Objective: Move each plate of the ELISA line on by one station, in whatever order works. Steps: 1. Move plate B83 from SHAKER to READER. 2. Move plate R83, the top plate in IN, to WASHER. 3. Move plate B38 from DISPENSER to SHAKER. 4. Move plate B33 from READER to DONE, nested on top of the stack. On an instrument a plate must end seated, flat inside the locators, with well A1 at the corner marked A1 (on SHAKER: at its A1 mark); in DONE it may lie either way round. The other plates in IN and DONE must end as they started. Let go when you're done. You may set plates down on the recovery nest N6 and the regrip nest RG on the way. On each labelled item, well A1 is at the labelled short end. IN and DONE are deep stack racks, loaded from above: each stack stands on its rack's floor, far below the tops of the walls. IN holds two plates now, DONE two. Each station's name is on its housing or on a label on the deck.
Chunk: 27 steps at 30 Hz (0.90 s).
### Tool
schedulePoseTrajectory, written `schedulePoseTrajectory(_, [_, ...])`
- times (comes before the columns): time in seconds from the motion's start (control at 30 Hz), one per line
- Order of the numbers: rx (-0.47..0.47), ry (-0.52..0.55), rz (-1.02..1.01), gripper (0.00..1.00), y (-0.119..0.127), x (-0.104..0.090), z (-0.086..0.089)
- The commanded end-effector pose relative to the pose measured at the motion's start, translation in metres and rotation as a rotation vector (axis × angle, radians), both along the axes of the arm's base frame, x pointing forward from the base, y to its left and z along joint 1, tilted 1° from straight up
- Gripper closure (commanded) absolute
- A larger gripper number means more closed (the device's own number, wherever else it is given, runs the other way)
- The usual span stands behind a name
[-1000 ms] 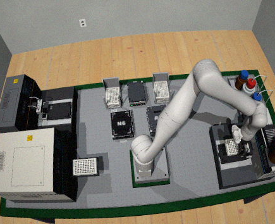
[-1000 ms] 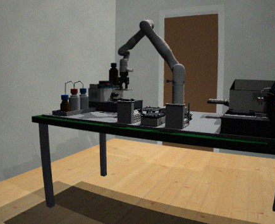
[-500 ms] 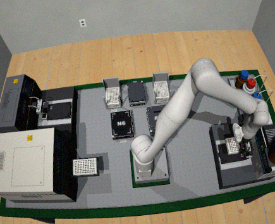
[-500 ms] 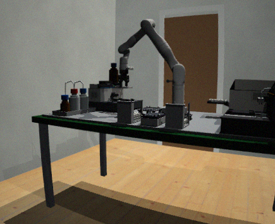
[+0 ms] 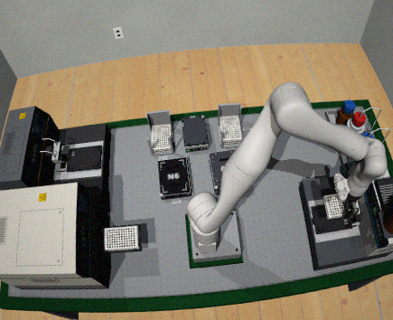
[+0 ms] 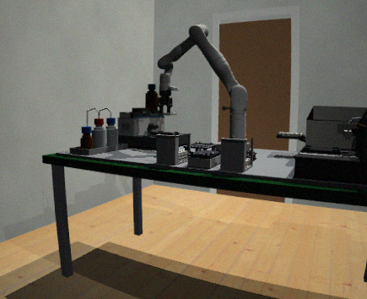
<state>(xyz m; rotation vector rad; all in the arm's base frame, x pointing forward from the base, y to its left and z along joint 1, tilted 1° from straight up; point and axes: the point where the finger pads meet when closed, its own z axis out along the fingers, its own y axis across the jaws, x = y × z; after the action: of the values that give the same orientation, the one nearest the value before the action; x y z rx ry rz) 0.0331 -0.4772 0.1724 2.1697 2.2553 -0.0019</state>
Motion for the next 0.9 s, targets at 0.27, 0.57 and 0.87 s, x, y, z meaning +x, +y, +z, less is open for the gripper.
schedulePoseTrajectory(0.27, [-0.001, 0.000, 0.000, 0.06, 0.000, 0.000, 0.003])
schedulePoseTrajectory(0.57, [-0.002, 0.001, 0.105, 0.06, 0.030, 0.000, 0.003])
schedulePoseTrajectory(0.87, [-0.002, 0.001, 0.124, 0.06, 0.053, 0.000, 0.003])
